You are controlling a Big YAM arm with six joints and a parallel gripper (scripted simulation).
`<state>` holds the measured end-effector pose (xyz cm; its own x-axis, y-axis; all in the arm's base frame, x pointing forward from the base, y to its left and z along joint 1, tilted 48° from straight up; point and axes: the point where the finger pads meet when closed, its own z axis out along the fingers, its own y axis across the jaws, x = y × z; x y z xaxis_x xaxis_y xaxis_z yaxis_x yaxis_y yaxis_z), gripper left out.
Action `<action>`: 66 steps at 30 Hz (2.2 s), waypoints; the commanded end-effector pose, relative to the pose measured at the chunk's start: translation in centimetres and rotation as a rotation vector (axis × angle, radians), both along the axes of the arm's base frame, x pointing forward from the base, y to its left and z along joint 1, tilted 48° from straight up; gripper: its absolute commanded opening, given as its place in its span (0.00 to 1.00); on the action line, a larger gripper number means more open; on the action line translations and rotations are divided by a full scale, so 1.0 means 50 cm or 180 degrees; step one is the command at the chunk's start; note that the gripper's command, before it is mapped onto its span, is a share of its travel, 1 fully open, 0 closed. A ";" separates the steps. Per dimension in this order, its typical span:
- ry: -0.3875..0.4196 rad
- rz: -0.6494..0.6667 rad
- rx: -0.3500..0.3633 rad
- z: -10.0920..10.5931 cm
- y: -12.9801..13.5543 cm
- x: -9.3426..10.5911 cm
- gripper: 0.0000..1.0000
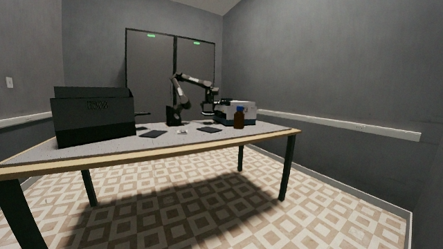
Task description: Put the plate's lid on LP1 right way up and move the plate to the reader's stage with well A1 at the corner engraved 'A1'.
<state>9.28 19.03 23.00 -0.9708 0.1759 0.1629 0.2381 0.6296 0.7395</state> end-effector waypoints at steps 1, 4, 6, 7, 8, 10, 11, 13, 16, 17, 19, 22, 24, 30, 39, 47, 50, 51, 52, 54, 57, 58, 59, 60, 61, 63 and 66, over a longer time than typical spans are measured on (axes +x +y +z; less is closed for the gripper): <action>0.0015 -0.0035 -0.0011 -0.008 0.001 0.002 1.00; -0.0021 -0.0050 0.0030 0.001 0.002 0.006 1.00; -0.0043 -0.0039 0.0049 0.009 0.005 0.006 1.00; -0.0043 -0.0039 0.0049 0.009 0.005 0.006 1.00; -0.0043 -0.0039 0.0049 0.009 0.005 0.006 1.00; -0.0053 -0.0019 0.0043 0.013 0.007 0.003 1.00; -0.0064 -0.0007 0.0054 0.018 0.008 0.002 1.00; -0.0070 0.0009 0.0077 0.022 0.011 0.001 1.00; -0.0079 -0.0047 0.0062 0.019 0.010 0.008 1.00; -0.0061 -0.0049 0.0065 0.015 0.010 0.008 1.00; -0.0037 -0.0031 0.0051 0.006 0.012 0.004 1.00; 0.0016 -0.0003 0.0015 -0.010 0.011 -0.002 1.00; 0.0025 0.0002 0.0000 -0.015 0.010 -0.003 1.00; -0.0037 -0.0061 0.0023 0.004 0.013 0.014 1.00; -0.0102 -0.0018 0.0081 0.024 0.021 0.008 1.00; -0.0009 -0.0020 0.0038 -0.005 0.020 0.004 1.00; 0.0005 0.0014 -0.0006 -0.021 0.021 0.000 1.00; 0.0036 -0.0002 -0.0029 -0.027 0.019 0.001 1.00; 0.0051 -0.0018 -0.0038 -0.028 0.017 0.002 1.00; 0.0032 -0.0047 -0.0017 -0.023 0.019 0.008 1.00; -0.0024 -0.0059 0.0048 -0.004 0.020 0.010 1.00; -0.0024 -0.0059 0.0048 -0.004 0.020 0.010 1.00; -0.0024 -0.0059 0.0048 -0.004 0.020 0.010 1.00; -0.0040 -0.0047 0.0055 0.001 0.019 0.008 1.00; -0.0060 -0.0039 0.0062 0.005 0.018 0.007 1.00; -0.0083 -0.0023 0.0065 0.012 0.017 0.006 1.00; -0.0116 0.0002 0.0067 0.019 0.016 0.004 1.00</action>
<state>9.37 19.80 21.83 -0.9692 0.1819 0.1662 0.2447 0.6322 0.7352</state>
